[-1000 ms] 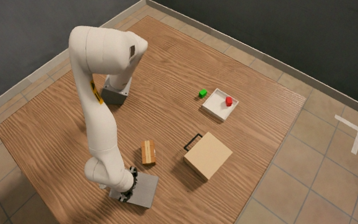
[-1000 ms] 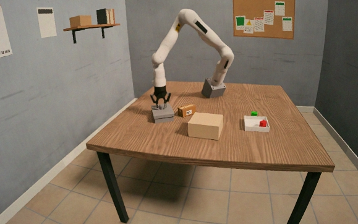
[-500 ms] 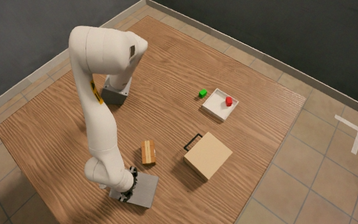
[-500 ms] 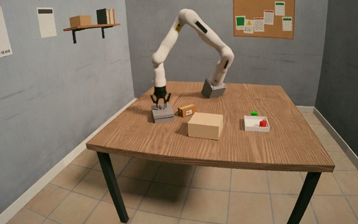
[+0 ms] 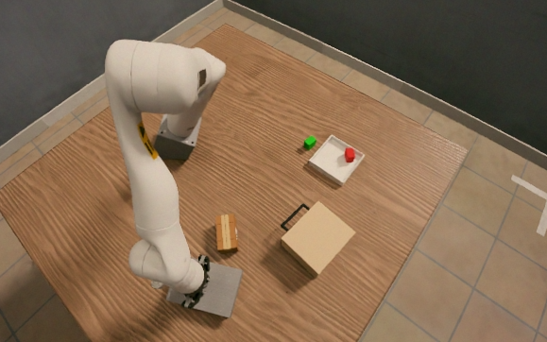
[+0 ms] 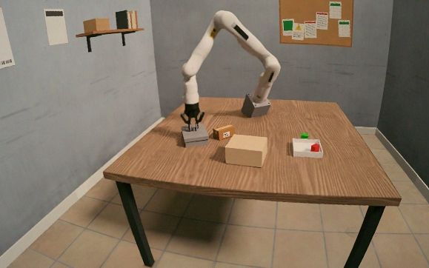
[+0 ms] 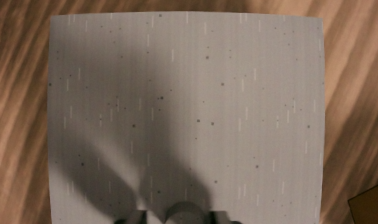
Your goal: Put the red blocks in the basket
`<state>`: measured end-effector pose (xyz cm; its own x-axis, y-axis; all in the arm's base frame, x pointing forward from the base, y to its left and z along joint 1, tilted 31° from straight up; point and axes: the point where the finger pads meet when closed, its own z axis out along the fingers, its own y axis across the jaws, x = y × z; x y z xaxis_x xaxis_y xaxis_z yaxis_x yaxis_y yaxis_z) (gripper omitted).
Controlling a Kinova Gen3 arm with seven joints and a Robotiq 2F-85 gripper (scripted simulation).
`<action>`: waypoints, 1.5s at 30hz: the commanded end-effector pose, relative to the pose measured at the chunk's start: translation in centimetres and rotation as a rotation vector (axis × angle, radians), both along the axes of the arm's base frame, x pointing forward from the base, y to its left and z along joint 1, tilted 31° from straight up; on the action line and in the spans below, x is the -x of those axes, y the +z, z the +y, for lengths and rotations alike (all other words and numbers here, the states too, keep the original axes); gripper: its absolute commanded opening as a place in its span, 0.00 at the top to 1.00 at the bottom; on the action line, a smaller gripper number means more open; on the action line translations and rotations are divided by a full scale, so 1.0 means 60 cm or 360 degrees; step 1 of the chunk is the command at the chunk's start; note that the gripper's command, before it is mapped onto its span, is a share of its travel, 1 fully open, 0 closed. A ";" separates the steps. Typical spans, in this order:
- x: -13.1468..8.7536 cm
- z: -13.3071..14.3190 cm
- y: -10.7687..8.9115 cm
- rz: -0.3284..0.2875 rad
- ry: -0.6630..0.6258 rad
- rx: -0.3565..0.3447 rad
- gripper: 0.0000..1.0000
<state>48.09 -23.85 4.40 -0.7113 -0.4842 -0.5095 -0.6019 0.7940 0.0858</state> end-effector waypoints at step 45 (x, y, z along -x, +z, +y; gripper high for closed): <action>0.009 0.001 0.009 0.0012 0.0012 -0.0009 0.90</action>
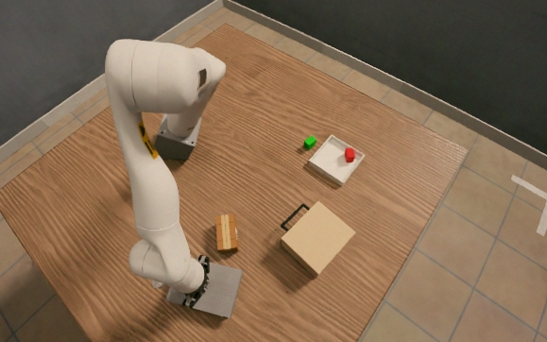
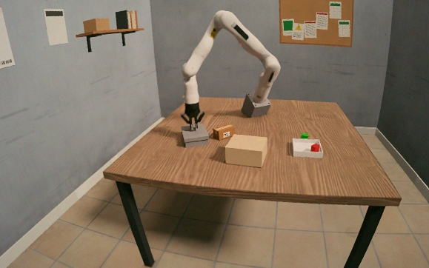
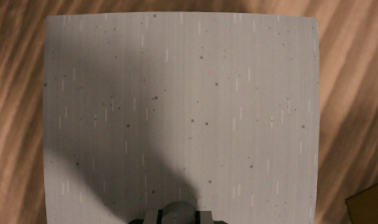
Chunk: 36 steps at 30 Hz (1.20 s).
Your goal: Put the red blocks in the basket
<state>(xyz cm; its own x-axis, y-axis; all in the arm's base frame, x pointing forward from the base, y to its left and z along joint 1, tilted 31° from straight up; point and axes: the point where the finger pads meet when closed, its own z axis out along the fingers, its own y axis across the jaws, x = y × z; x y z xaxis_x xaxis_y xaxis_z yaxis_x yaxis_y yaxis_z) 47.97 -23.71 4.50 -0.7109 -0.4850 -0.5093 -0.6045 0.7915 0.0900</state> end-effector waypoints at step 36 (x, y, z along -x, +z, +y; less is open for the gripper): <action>0.061 -0.063 0.143 0.0004 0.0002 0.0003 0.90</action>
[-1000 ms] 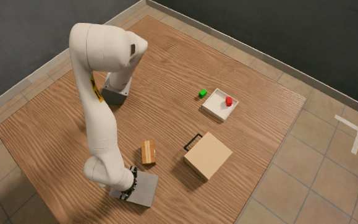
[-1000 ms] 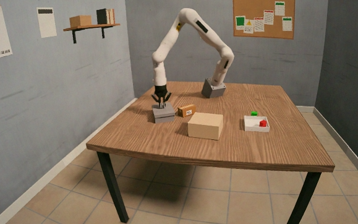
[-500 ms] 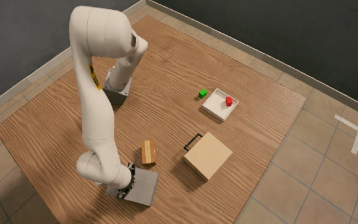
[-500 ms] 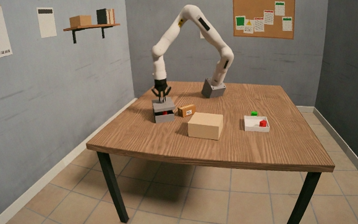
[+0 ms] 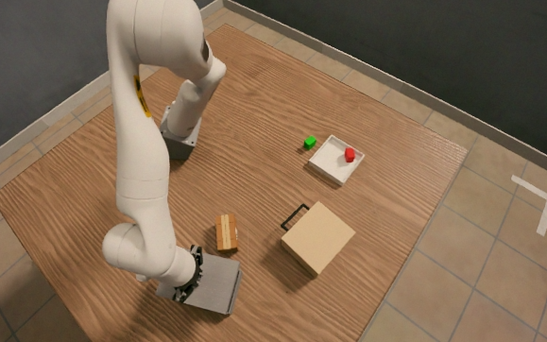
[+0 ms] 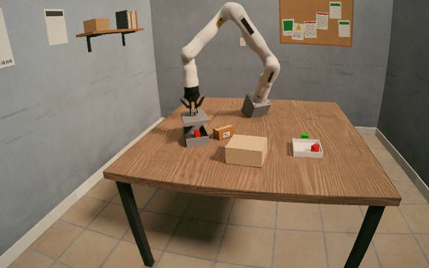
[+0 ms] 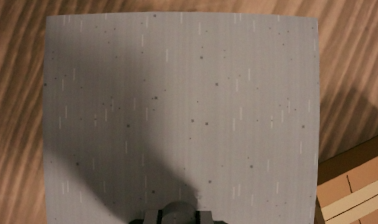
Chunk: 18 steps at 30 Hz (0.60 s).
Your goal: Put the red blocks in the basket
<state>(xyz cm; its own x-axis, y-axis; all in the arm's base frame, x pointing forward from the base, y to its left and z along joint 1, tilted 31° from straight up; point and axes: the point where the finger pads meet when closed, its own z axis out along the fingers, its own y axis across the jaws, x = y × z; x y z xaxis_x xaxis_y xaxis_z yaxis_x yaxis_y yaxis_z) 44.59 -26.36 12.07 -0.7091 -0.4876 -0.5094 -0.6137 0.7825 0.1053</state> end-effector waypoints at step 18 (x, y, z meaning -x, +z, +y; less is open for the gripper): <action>0.008 -0.029 0.032 -0.0017 -0.0026 0.0033 0.90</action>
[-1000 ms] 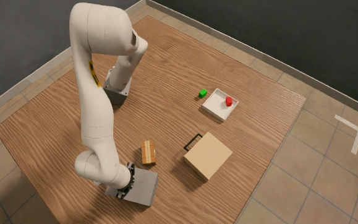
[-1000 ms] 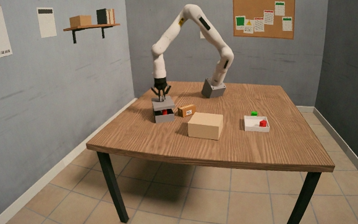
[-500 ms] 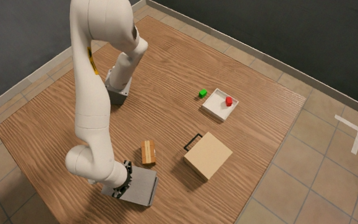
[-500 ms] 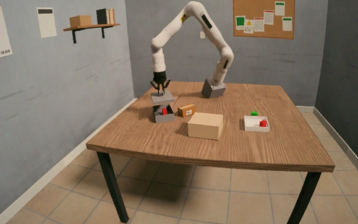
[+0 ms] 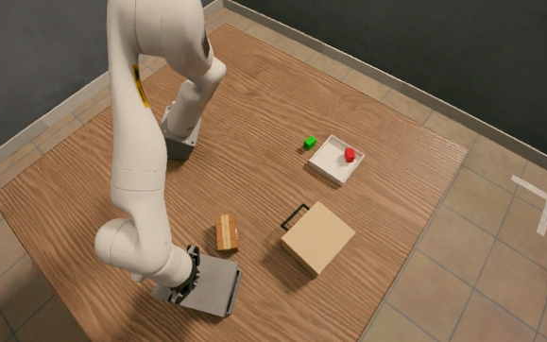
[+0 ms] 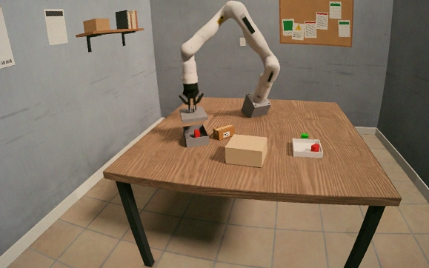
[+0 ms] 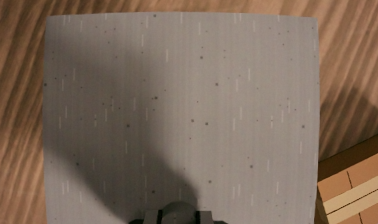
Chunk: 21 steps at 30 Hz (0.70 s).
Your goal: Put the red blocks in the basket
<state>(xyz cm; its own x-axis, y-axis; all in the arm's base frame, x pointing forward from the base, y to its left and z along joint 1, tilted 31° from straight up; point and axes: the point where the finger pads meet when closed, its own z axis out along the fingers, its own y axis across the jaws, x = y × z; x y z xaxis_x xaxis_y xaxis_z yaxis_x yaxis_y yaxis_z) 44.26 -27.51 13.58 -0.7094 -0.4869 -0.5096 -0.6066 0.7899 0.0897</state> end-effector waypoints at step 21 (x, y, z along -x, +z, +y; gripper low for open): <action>0.173 -0.022 -0.078 0.0375 -0.0790 -0.0331 0.90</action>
